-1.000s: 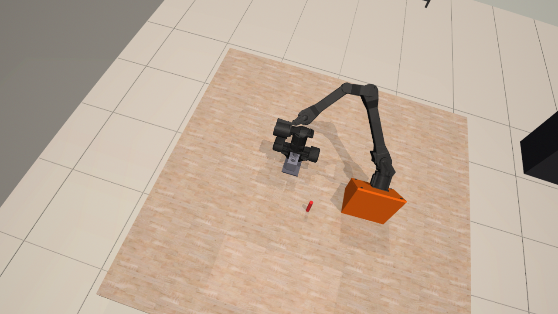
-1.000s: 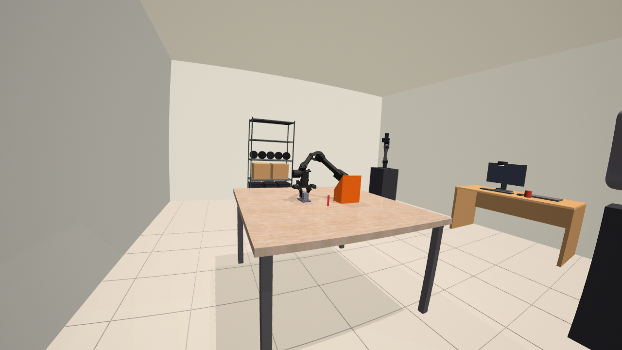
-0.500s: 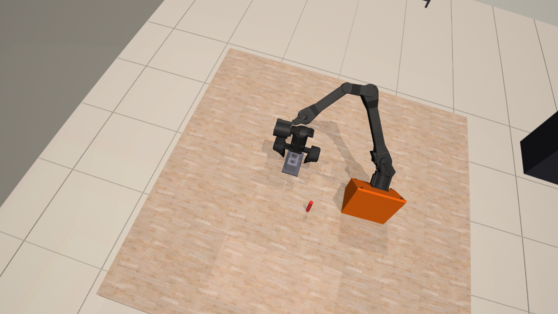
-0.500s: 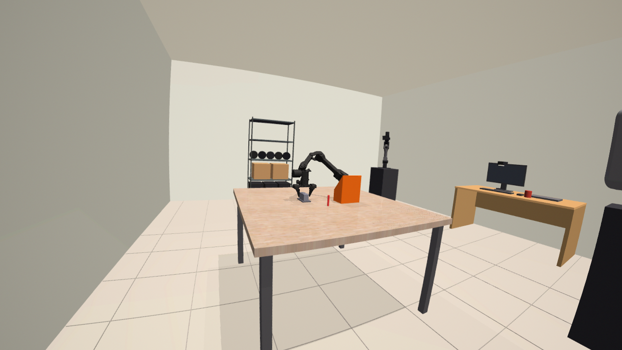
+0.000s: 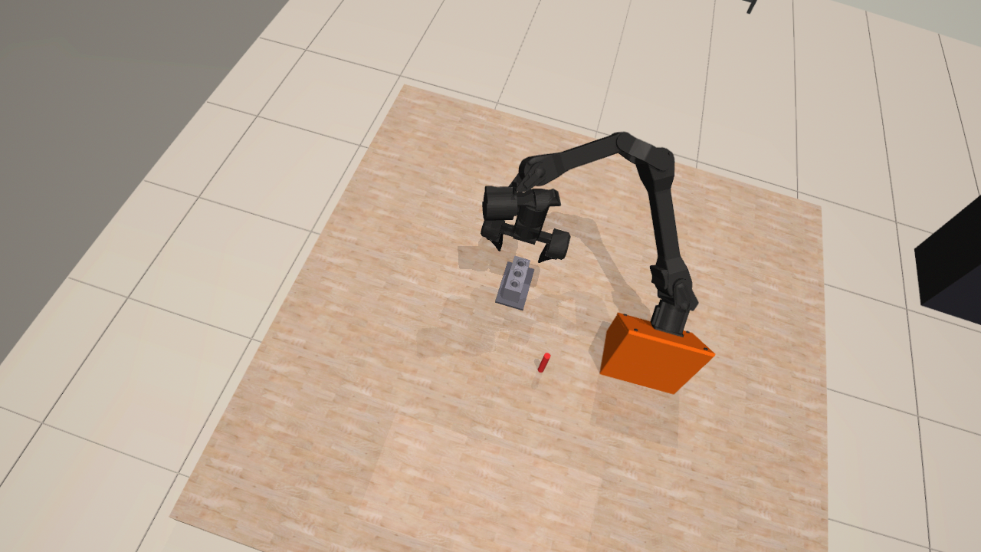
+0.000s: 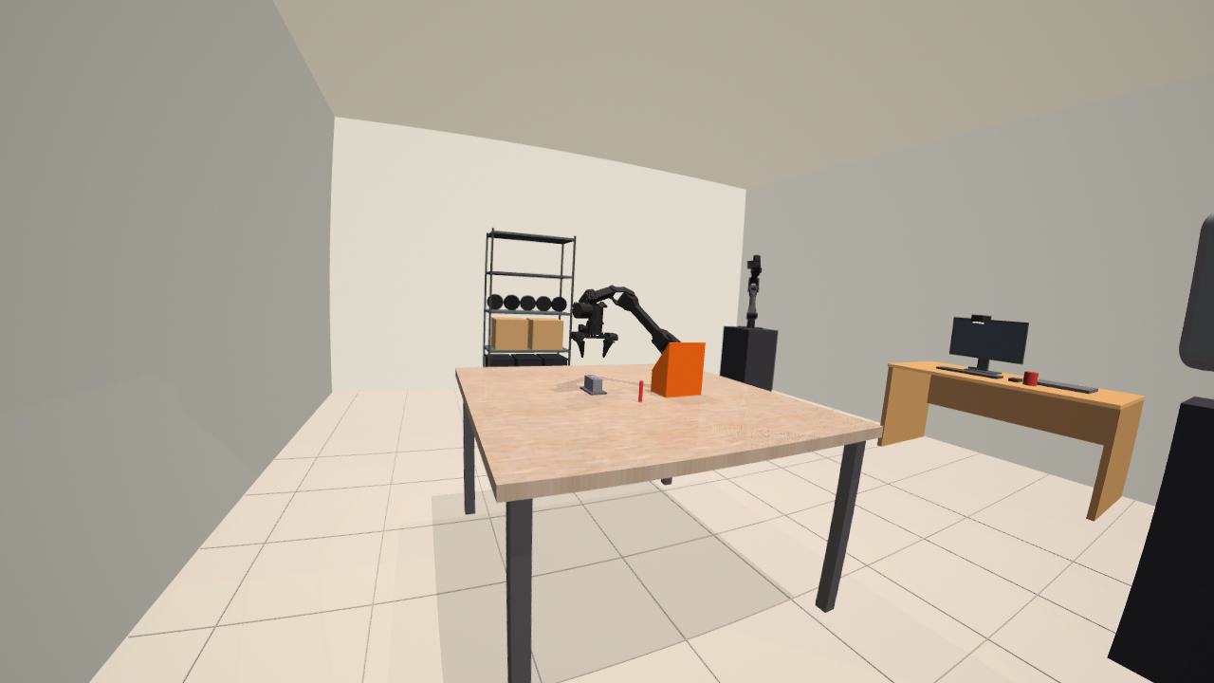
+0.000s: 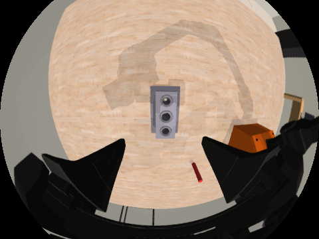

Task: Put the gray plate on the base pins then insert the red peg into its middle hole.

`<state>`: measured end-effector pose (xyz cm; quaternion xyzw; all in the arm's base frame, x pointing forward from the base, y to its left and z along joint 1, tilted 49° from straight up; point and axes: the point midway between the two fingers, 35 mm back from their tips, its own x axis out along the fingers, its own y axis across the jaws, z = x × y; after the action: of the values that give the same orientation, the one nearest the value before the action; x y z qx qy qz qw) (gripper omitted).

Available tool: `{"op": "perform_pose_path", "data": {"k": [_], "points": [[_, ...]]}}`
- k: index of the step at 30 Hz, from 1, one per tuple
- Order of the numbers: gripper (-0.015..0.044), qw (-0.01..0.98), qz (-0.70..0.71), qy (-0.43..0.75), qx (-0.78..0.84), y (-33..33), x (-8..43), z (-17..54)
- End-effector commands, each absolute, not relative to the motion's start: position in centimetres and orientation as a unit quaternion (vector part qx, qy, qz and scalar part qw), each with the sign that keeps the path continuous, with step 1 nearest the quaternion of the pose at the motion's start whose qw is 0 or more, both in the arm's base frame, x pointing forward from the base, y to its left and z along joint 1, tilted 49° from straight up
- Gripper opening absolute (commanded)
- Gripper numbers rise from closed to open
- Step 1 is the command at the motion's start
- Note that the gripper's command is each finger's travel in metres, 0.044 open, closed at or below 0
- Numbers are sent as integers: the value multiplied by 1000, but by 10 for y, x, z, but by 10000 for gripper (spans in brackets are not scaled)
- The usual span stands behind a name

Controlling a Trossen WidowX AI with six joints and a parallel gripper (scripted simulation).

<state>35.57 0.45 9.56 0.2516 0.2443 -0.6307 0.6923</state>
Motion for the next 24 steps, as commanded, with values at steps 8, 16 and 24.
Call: {"op": "perform_pose_path", "data": {"k": [8,16,24], "points": [[440,705,-605,313,199,71,319,33],[440,722,-569,378,110,125,238,-46],[440,724,-566,382,100,126,231,-54]]}}
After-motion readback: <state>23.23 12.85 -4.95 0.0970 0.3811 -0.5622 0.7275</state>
